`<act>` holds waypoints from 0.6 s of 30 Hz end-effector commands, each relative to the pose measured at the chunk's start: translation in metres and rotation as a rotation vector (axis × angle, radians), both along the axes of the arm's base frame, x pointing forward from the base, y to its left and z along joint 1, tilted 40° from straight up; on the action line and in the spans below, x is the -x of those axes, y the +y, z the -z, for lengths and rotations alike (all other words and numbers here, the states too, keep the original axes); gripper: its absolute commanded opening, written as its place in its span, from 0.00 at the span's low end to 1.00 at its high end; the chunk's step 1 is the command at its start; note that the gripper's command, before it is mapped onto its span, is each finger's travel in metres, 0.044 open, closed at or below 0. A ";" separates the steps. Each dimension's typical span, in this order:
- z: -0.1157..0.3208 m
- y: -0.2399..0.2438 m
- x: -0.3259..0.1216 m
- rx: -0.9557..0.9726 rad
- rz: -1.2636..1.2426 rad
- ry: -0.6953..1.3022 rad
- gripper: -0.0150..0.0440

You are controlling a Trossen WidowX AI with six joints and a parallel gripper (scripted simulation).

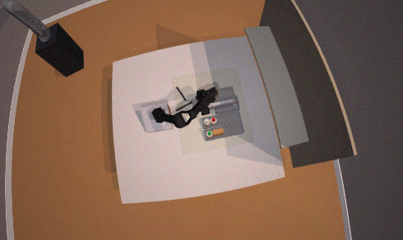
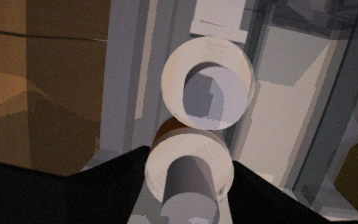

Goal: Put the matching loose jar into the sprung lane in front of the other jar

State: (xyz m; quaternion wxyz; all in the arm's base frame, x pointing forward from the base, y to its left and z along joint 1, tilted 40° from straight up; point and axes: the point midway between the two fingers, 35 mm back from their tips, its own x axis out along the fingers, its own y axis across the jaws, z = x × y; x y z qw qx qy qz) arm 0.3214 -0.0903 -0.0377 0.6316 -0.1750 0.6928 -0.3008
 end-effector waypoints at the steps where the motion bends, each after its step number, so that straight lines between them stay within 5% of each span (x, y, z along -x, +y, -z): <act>1: 0.000 -0.002 -0.003 0.009 -0.005 -0.016 0.25; 18: 0.004 -0.005 -0.002 0.010 -0.005 -0.016 0.25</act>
